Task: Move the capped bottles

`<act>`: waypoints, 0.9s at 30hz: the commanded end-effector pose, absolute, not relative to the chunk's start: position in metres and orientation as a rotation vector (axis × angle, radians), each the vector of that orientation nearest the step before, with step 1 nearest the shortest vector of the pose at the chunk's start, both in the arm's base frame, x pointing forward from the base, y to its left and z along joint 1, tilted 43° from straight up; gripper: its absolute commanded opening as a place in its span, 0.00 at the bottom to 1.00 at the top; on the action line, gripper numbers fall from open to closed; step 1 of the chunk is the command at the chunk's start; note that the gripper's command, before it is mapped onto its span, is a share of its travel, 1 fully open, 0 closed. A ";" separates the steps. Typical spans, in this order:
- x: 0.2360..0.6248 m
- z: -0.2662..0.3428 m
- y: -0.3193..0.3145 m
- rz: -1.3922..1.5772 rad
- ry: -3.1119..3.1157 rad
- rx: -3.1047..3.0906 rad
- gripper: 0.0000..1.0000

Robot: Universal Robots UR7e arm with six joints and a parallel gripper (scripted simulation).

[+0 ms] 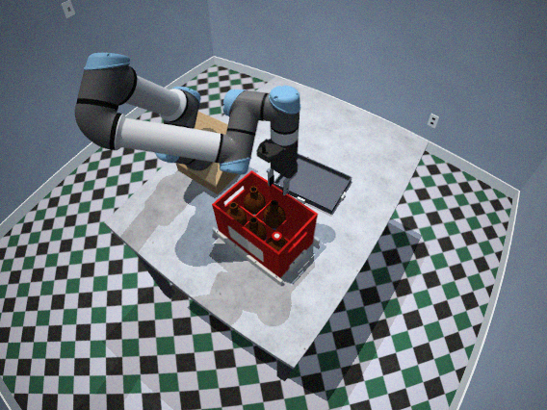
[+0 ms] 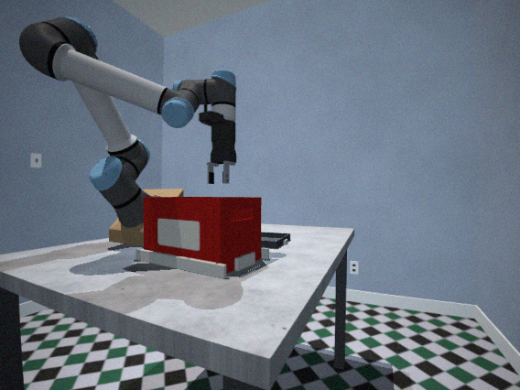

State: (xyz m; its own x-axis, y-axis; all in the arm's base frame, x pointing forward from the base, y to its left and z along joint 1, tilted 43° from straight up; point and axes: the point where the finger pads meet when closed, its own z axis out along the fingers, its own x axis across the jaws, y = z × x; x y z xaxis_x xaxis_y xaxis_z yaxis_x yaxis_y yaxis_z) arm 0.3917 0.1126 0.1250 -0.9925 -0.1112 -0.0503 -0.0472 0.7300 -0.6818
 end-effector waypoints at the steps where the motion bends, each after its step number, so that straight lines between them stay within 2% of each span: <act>1: 0.403 0.131 0.107 -1.124 2.851 -0.205 1.00; 11: 0.429 0.146 0.092 -1.145 2.874 -0.393 1.00; 14: 0.422 0.143 0.095 -1.146 2.870 -0.349 1.00; 27: 0.450 0.165 0.069 -1.168 2.886 -0.598 1.00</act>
State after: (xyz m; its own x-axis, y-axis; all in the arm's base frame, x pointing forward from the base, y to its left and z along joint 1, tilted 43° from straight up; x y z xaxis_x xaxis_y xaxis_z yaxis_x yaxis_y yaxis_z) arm 0.4395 0.0784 0.1570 -0.9493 -0.2879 0.1262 -0.2947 0.6753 -0.6761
